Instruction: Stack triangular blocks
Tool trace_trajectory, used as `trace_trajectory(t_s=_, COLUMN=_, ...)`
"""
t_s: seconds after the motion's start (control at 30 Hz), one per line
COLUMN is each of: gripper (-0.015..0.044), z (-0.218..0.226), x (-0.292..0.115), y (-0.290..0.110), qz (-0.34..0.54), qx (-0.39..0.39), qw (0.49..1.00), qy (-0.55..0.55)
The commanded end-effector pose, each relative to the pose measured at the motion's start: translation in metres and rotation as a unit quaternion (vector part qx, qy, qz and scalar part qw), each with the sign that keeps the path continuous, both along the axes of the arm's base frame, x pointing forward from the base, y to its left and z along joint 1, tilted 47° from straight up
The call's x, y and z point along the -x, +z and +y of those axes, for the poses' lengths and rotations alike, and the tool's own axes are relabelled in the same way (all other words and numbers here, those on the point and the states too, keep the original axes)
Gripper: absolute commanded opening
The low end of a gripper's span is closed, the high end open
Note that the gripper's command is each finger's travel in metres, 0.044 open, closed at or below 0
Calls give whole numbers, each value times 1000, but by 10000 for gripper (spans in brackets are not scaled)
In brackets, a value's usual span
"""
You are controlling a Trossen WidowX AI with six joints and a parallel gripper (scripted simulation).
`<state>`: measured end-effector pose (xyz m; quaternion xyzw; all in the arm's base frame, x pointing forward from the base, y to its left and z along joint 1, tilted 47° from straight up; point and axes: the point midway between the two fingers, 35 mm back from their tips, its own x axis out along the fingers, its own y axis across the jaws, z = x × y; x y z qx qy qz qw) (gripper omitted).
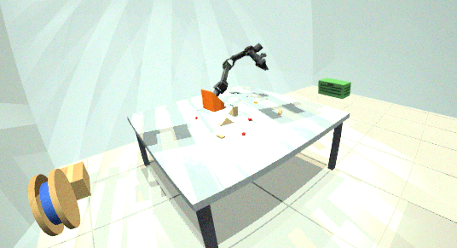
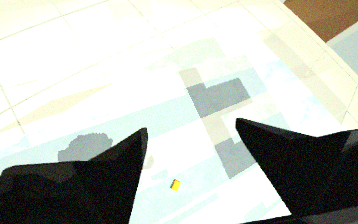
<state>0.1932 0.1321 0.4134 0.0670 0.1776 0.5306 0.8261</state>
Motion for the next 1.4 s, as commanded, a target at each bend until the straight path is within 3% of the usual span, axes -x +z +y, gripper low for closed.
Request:
trace_trajectory(t_s=0.0, gripper=426, z=-1, x=-1, y=0, qz=-3, qx=3, qw=1000, qy=-3)
trace_trajectory(t_s=0.1, gripper=440, z=-10, x=-22, y=-5, qz=-19, qx=31, qw=999, qy=-38)
trace_trajectory(t_s=0.33, gripper=440, z=-45, x=-102, y=-57, qz=182, qx=9, qw=977, qy=-114)
trace_trajectory(t_s=0.47, gripper=440, z=-80, x=-140, y=-103, qz=318, qx=-22, qw=933, qy=-168)
trace_trajectory(t_s=0.63, gripper=440, z=-110, x=-168, y=-147, qz=428, qx=-47, qw=878, qy=-208)
trace_trajectory(t_s=1.0, gripper=440, z=-192, x=-207, y=-297, qz=699, qx=-112, qw=644, qy=-288)
trace_trajectory(t_s=1.37, gripper=440, z=-245, x=-170, y=-452, qz=877, qx=-162, qw=338, qy=-301)
